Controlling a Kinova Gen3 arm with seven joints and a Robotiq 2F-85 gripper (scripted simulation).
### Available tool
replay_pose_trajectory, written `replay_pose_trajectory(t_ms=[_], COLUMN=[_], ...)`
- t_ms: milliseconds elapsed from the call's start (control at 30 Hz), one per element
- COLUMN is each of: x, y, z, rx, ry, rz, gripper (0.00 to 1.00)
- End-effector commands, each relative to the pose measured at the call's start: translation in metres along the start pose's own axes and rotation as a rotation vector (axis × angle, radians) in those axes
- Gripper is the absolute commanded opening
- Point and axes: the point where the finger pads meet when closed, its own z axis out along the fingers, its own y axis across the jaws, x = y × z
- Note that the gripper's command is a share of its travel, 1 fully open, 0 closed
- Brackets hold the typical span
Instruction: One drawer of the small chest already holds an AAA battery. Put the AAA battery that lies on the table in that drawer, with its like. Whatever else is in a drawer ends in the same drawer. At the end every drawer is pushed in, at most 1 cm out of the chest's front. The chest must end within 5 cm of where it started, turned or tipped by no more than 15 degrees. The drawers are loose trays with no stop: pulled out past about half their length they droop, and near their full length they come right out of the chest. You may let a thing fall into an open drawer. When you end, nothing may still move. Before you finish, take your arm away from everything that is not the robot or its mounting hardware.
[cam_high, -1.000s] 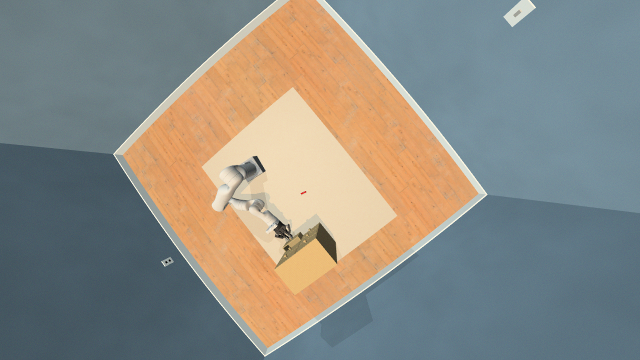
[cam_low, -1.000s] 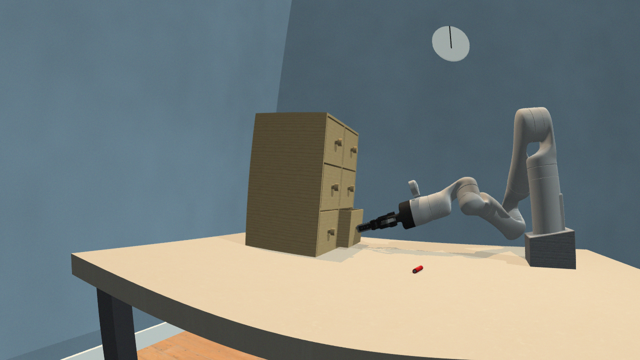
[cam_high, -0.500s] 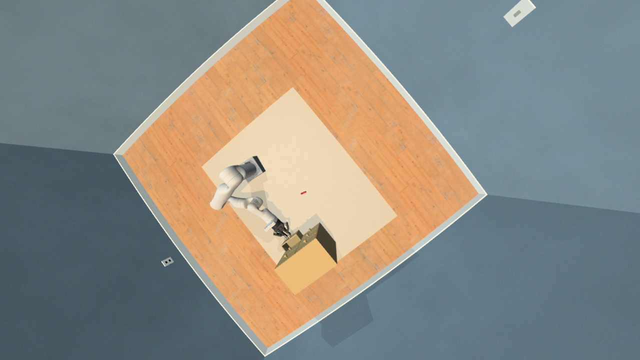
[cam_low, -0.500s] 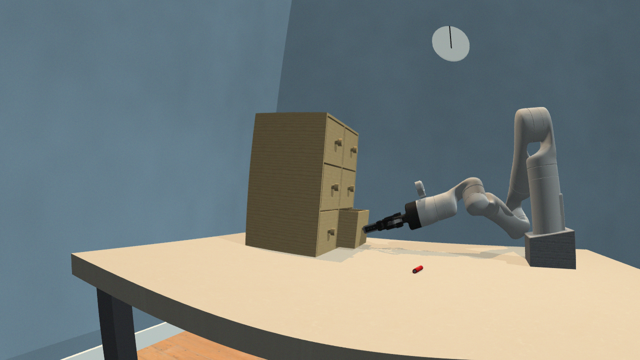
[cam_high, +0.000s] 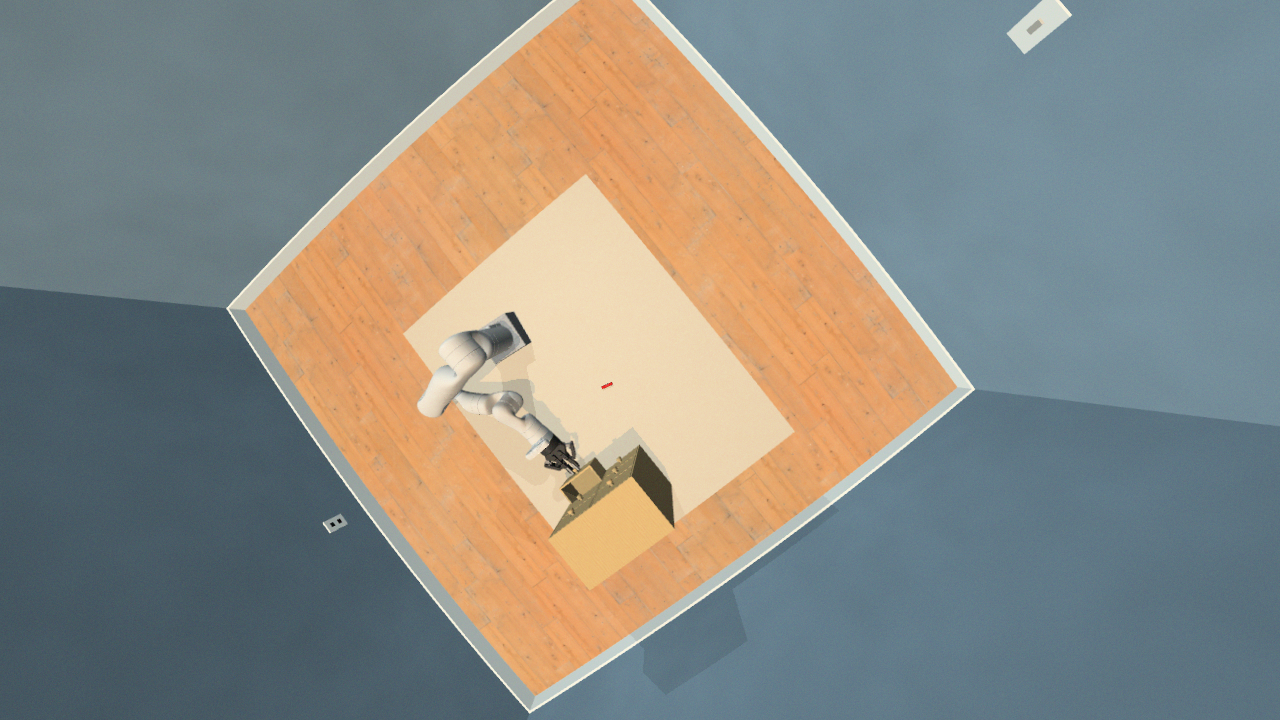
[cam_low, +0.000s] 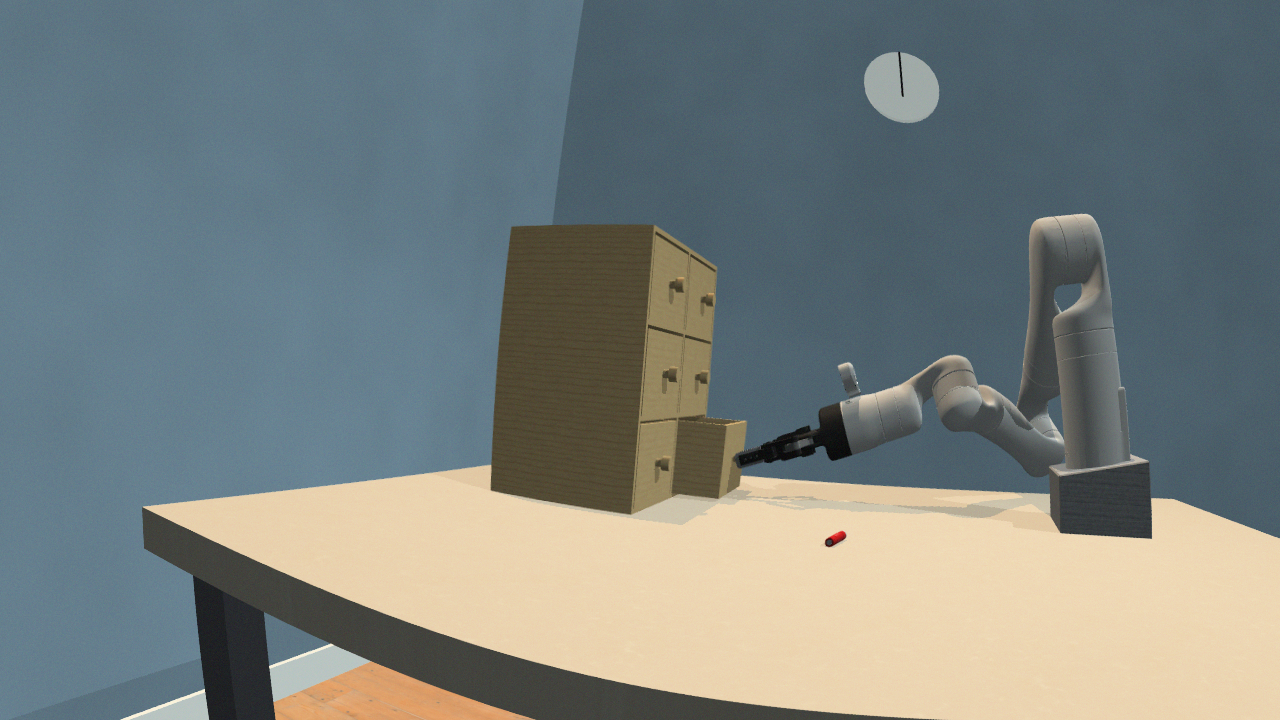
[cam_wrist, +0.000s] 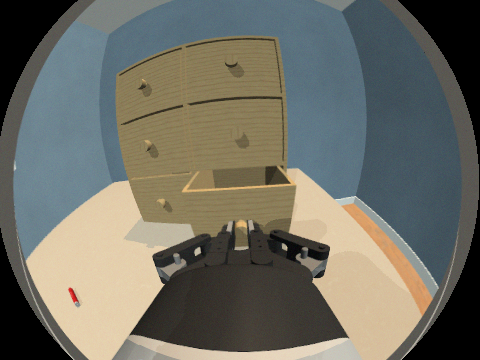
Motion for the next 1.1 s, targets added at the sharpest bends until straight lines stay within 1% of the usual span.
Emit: replay_pose_trajectory(t_ms=[0,1000,1033,1067], x=[0.0009,-0.0006,-0.0006,-0.0006], y=[0.0012,0.0001,0.0001,0.0001], z=[-0.0032,-0.0055,-0.0055,-0.0055], rx=[-0.003,-0.001,-0.001,-0.001], ry=[0.006,0.005,0.005,0.005], rz=[0.006,0.005,0.005,0.005], gripper=[0.13,0.13,0.17,0.17])
